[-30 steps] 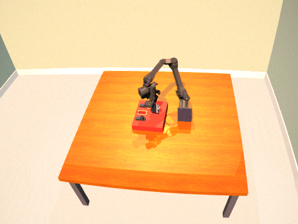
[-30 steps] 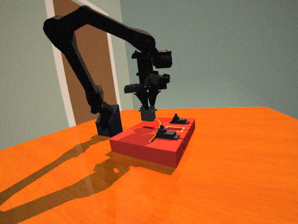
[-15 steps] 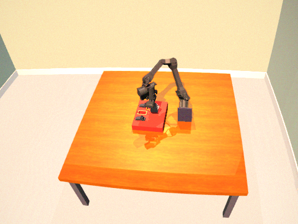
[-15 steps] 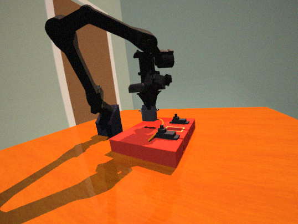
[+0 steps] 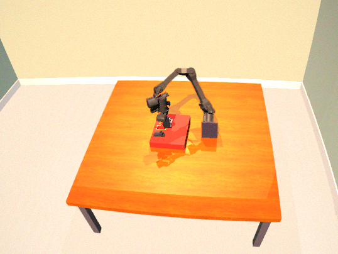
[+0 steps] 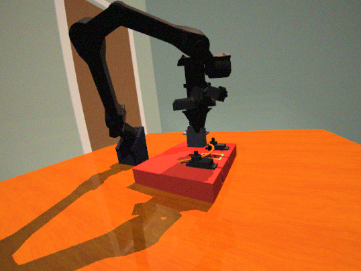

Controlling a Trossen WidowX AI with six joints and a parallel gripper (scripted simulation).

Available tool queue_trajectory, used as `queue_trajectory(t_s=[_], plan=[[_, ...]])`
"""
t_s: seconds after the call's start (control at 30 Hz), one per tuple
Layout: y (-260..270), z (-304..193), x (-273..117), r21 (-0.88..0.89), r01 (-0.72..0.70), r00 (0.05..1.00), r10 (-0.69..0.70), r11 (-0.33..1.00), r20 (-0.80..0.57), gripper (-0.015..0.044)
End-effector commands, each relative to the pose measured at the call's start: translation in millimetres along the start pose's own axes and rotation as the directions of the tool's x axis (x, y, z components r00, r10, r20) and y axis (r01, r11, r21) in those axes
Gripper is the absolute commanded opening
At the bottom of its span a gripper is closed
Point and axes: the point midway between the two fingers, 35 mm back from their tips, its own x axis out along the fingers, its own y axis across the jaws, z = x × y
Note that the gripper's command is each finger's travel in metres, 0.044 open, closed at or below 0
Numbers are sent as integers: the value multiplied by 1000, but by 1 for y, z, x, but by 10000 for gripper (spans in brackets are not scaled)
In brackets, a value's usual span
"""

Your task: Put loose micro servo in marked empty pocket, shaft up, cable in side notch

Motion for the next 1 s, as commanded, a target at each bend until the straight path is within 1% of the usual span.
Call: queue_trajectory(t_s=[0.0,0.3,0.97], plan=[[-1,14,0,-2,3,1000,-3,1000,4,0],[-2,44,-1,-1,3,1000,-3,1000,5,0],[-2,44,19,-1,4,1000,-4,1000,5,0]])
